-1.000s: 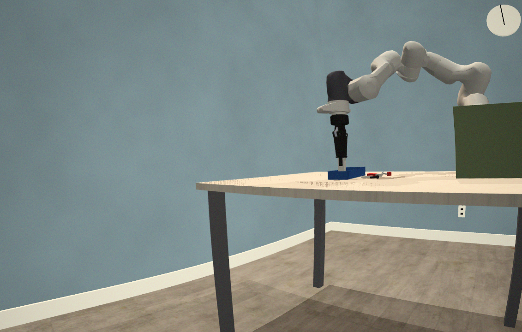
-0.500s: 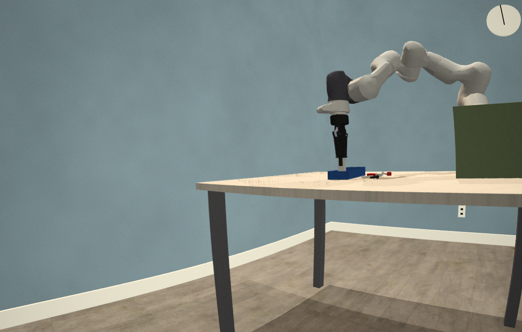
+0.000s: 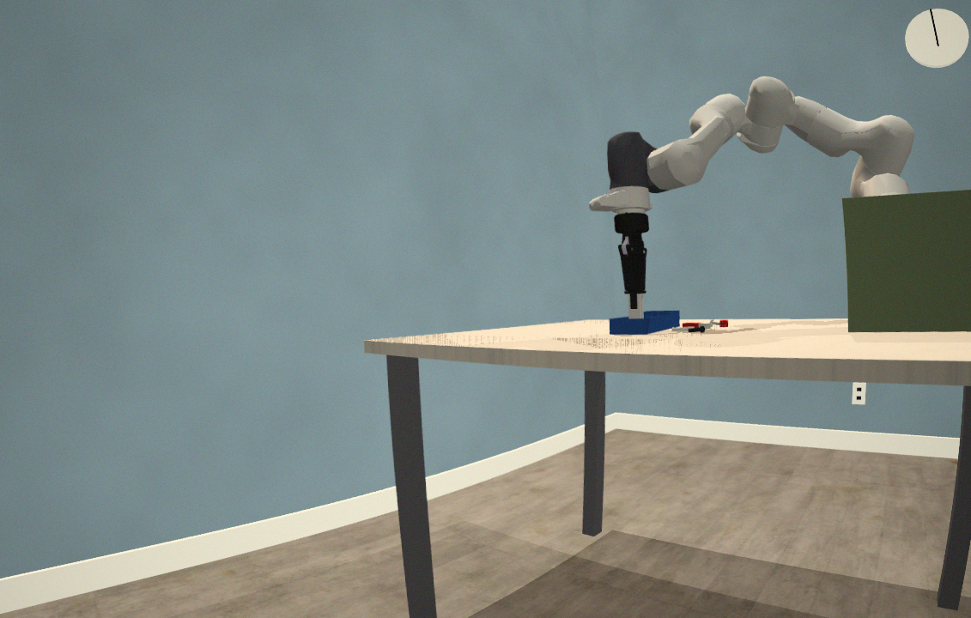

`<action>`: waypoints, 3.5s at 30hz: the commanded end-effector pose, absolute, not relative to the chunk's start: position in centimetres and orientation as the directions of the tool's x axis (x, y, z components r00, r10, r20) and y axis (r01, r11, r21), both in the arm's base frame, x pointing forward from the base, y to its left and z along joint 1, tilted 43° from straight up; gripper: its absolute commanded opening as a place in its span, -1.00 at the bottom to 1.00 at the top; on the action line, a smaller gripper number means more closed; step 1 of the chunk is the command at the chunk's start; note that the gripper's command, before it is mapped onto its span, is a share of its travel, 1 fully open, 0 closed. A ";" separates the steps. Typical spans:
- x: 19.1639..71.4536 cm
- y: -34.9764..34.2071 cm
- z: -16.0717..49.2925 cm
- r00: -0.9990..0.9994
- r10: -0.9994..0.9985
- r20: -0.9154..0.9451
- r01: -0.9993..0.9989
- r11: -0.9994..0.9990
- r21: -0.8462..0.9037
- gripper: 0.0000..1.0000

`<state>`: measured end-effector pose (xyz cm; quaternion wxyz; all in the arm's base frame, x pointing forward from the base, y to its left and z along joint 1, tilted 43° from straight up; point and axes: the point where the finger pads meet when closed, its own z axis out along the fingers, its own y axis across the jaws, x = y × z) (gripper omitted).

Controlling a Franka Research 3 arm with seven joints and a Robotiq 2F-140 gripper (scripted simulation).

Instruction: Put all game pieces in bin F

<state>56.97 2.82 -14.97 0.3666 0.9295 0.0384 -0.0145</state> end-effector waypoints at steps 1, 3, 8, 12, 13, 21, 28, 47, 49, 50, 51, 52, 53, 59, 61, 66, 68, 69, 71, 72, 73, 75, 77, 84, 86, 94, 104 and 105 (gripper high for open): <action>57.2 2.8 -15.0 0.997 0.061 -0.049 0.078 -0.729 0.680 -0.89; 57.2 2.8 -15.0 0.997 0.061 -0.049 0.078 -0.729 0.680 -0.89; 57.2 2.8 -15.0 0.997 0.061 -0.049 0.078 -0.729 0.680 -0.89; 57.2 2.8 -15.0 0.997 0.061 -0.049 0.078 -0.729 0.680 -0.89; 57.2 2.8 -15.0 0.997 0.061 -0.049 0.078 -0.729 0.680 -0.89; 57.2 2.8 -15.0 0.997 0.061 -0.049 0.078 -0.729 0.680 -0.89; 57.2 3.4 -14.3 0.997 0.061 -0.049 0.078 -0.729 0.680 -0.89; 57.1 5.4 -12.3 0.997 0.061 -0.049 0.078 -0.729 0.680 -0.89; 57.1 5.9 -11.7 0.997 0.061 -0.049 0.078 -0.729 0.680 -0.89; 57.1 6.2 -11.4 0.997 0.061 -0.049 0.078 -0.729 0.680 -0.89; 57.1 6.4 -11.2 0.997 0.061 -0.049 0.078 -0.729 0.680 -0.89; 57.1 6.4 -11.2 0.997 0.061 -0.049 0.078 -0.729 0.680 -0.89; 57.1 6.4 -11.2 0.997 0.061 -0.049 0.078 -0.729 0.680 -0.89; 57.1 6.4 -11.2 0.997 0.061 -0.049 0.078 -0.729 0.680 -0.89; 57.1 6.4 -11.2 0.997 0.061 -0.049 0.078 -0.729 0.680 -0.89; 57.1 6.4 -11.2 0.997 0.061 -0.049 0.078 -0.729 0.680 -0.89; 57.1 6.4 -11.2 0.997 0.061 -0.049 0.078 -0.729 0.680 -0.89; 57.1 6.9 -10.5 0.997 0.061 -0.049 0.078 -0.729 0.680 -0.89; 57.1 6.9 -10.5 0.997 0.061 -0.049 0.078 -0.729 0.680 -0.89; 57.1 7.5 -9.9 0.997 0.061 -0.049 0.078 -0.729 0.680 -0.89; 57.1 8.1 -9.3 0.997 0.061 -0.049 0.078 -0.729 0.680 -0.89; 57.1 9.2 -8.1 0.997 0.061 -0.049 0.078 -0.729 0.680 -0.89; 57.1 10.4 -6.9 0.997 0.061 -0.049 0.078 -0.729 0.680 -0.89; 57.1 14.3 -2.6 0.997 0.061 -0.049 0.078 -0.729 0.680 -0.89; 57.1 14.4 -2.5 0.997 0.061 -0.049 0.078 -0.729 0.680 -0.89; 57.1 14.4 -2.5 0.997 0.061 -0.049 0.078 -0.729 0.680 -0.89; 57.1 14.4 -2.5 0.997 0.061 -0.049 0.078 -0.729 0.680 -0.89; 57.1 14.4 -2.5 0.997 0.061 -0.049 0.078 -0.729 0.680 -0.89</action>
